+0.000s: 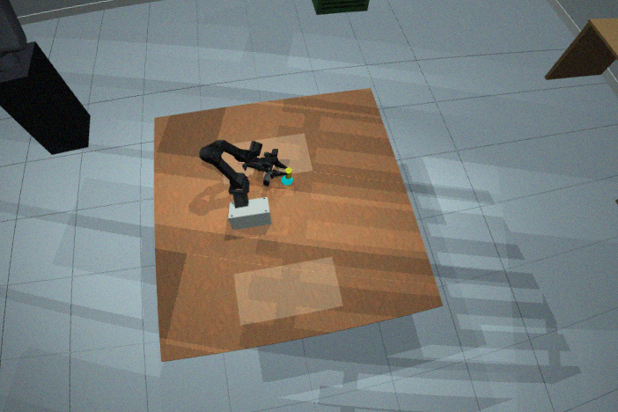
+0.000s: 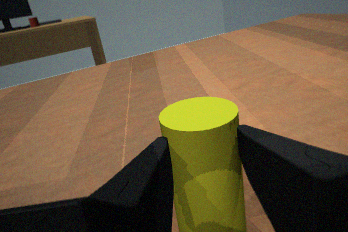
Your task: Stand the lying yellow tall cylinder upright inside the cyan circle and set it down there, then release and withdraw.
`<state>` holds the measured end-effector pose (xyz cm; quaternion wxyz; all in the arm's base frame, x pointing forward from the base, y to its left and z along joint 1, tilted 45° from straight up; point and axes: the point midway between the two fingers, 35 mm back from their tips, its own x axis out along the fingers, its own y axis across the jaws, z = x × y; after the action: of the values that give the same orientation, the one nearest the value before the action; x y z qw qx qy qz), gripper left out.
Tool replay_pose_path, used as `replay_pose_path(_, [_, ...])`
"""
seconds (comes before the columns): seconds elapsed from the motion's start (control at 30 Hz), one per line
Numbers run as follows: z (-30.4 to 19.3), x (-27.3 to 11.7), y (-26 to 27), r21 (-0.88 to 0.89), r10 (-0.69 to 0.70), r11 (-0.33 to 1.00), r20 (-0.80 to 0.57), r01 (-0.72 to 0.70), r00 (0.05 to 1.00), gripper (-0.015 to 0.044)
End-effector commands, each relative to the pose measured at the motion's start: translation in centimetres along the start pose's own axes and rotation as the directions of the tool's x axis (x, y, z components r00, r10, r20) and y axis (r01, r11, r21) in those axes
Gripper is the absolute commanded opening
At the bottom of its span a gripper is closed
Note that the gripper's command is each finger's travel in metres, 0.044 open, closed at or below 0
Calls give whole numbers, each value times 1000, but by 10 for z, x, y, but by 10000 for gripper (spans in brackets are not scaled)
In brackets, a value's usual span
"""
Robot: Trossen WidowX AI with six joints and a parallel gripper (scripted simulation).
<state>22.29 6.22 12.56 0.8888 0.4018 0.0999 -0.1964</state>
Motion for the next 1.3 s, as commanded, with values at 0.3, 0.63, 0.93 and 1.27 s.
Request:
replay_pose_path(0.3, [-24,-1,-5,-9,7,1000,10,-7,1000,105])
replay_pose_path(0.63, [-37,-2,-6,-6,7,1000,3,-7,1000,105])
replay_pose_path(0.93, [-37,-2,-6,-6,7,1000,3,-7,1000,157])
replay_pose_path(1.27, [-37,-2,-6,-6,7,1000,3,-7,1000,400])
